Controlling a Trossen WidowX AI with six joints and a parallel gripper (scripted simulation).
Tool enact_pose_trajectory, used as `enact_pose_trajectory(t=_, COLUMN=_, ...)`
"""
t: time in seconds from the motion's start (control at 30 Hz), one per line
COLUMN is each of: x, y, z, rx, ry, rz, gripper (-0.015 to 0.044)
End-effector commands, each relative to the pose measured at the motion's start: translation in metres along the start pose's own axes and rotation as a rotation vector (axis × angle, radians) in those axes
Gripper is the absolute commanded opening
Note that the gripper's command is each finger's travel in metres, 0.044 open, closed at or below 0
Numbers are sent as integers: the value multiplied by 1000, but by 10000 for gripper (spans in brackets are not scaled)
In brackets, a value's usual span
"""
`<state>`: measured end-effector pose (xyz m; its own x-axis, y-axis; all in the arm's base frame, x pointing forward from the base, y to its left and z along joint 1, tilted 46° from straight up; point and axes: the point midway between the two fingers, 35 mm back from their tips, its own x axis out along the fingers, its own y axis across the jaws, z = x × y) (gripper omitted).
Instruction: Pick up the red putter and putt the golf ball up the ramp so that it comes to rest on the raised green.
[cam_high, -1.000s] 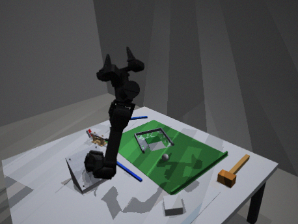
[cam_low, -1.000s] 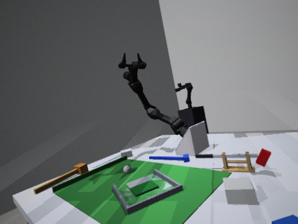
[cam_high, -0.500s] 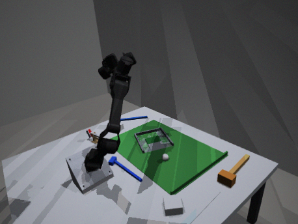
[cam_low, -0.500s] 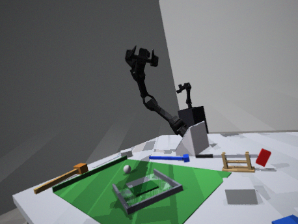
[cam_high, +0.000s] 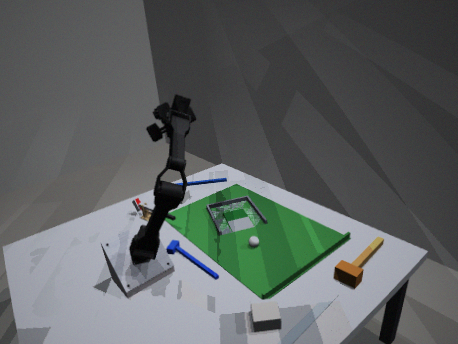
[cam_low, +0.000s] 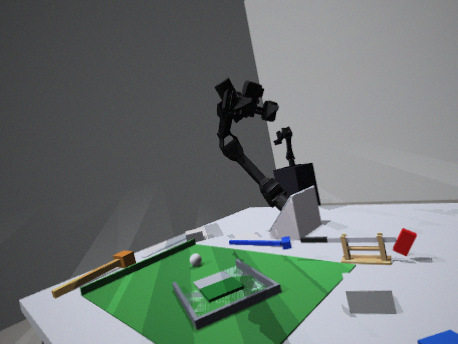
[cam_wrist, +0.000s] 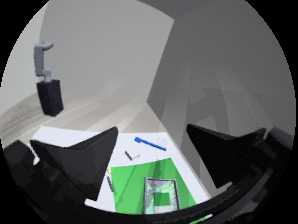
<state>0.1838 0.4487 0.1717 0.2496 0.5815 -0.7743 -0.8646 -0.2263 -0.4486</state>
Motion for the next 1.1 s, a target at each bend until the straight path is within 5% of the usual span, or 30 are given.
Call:
enact_pose_trajectory(t=0.0, x=51, y=29, z=-46, rx=1, ry=180, rz=98, gripper=440)
enact_pose_trajectory(t=0.3, x=129, y=108, z=-160, rx=-46, ry=576, rz=329, gripper=440)
enact_pose_trajectory(t=0.6, x=151, y=182, z=-274, rx=-130, ry=935, rz=565, gripper=440)
enact_pose_trajectory(t=1.07, x=152, y=202, z=-310, rx=-149, ry=983, rz=604, gripper=440)
